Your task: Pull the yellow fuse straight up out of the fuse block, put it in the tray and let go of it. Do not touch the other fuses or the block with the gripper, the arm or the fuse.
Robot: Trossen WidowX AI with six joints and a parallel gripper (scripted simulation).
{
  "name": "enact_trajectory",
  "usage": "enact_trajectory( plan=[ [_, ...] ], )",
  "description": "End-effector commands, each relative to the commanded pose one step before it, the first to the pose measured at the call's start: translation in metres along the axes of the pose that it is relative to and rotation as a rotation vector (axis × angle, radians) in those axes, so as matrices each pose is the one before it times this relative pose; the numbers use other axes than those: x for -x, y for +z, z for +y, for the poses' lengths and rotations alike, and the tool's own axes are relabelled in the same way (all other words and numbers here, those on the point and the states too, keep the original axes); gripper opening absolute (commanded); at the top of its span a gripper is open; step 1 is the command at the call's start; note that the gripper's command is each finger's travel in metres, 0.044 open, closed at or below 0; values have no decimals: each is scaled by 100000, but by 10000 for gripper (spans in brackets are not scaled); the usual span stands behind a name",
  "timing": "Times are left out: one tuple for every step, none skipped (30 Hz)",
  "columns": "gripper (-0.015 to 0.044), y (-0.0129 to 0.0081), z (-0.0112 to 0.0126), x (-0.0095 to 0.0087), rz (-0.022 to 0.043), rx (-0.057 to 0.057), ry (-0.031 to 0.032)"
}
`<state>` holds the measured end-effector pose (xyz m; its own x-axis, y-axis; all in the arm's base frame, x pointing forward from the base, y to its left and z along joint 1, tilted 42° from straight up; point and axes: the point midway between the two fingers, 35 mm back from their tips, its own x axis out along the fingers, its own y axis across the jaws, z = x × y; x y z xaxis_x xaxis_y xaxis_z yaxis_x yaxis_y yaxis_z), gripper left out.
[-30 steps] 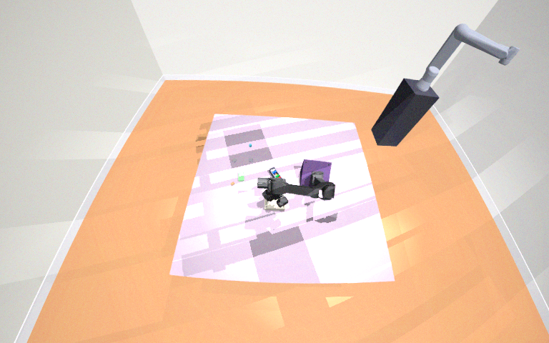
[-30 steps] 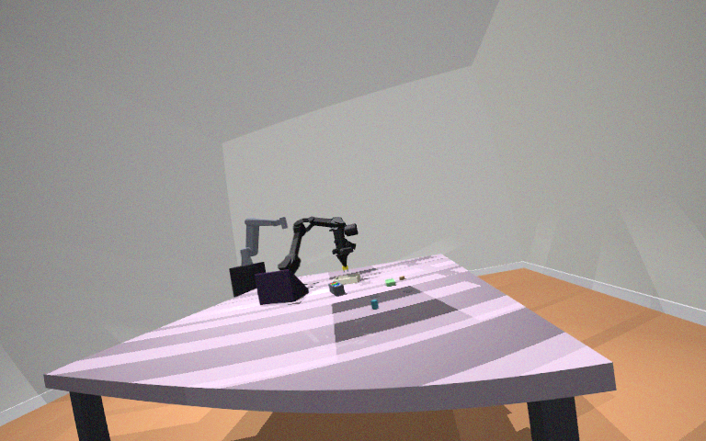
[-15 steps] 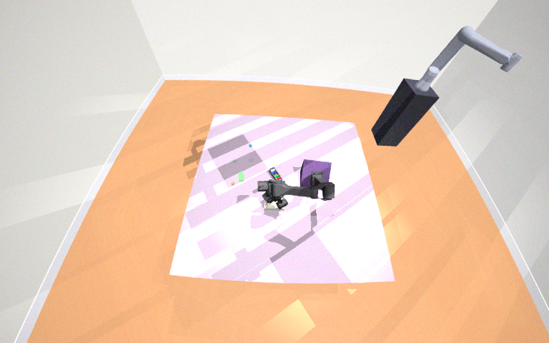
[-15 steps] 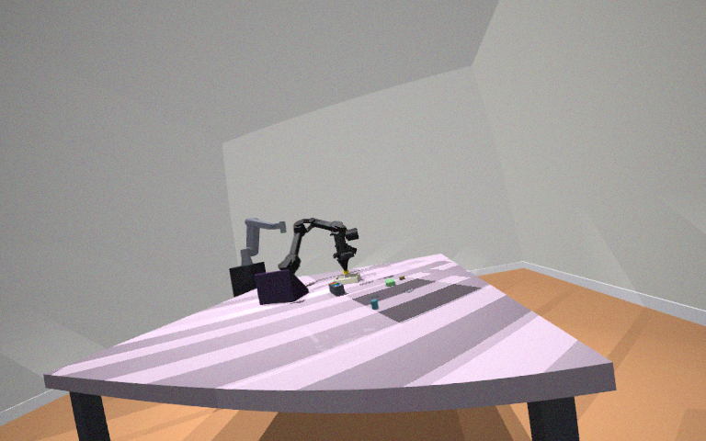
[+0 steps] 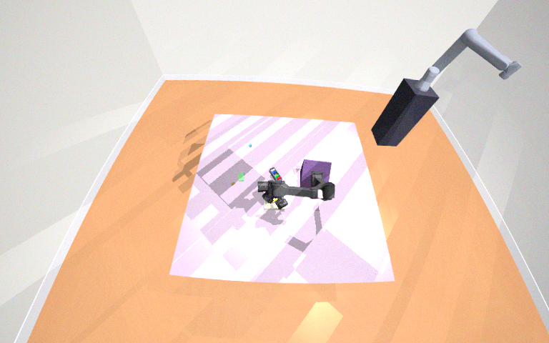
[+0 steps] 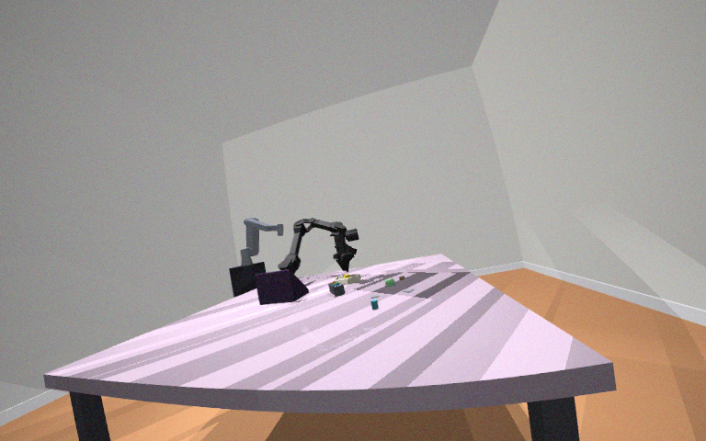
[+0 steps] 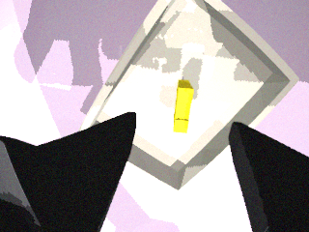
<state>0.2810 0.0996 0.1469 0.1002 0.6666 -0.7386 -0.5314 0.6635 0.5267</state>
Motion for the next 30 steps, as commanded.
enact_trajectory(
  plan=[
    [330,11,-10,232,54,48,-56],
    [330,-11,-40,613,118,-154,-86],
    [330,-40,-37,1026,169,-264,-94],
    [330,-66,0,1030,133,-271,-35],
    [330,-52,19,619,61,-165,7],
    [330,-19,9,206,17,-55,7],
    [330,0,0,0,0,0,0],
    [330,0,0,0,0,0,0],
    [330,0,0,0,0,0,0],
    [330,0,0,0,0,0,0],
    [330,0,0,0,0,0,0],
    [330,0,0,0,0,0,0],
    [330,0,0,0,0,0,0],
    [330,0,0,0,0,0,0],
    [330,0,0,0,0,0,0],
    [330,-107,-65,-139,370,-835,-171],
    [330,0,0,0,0,0,0],
    [330,0,0,0,0,0,0],
    [330,0,0,0,0,0,0],
    [330,0,0,0,0,0,0],
    [330,0,0,0,0,0,0],
    [330,0,0,0,0,0,0],
    [330,0,0,0,0,0,0],
    [330,0,0,0,0,0,0],
    [330,0,0,0,0,0,0],
    [330,0,0,0,0,0,0],
    [330,0,0,0,0,0,0],
    [330,0,0,0,0,0,0],
    [330,0,0,0,0,0,0],
    [330,0,0,0,0,0,0]
  ],
)
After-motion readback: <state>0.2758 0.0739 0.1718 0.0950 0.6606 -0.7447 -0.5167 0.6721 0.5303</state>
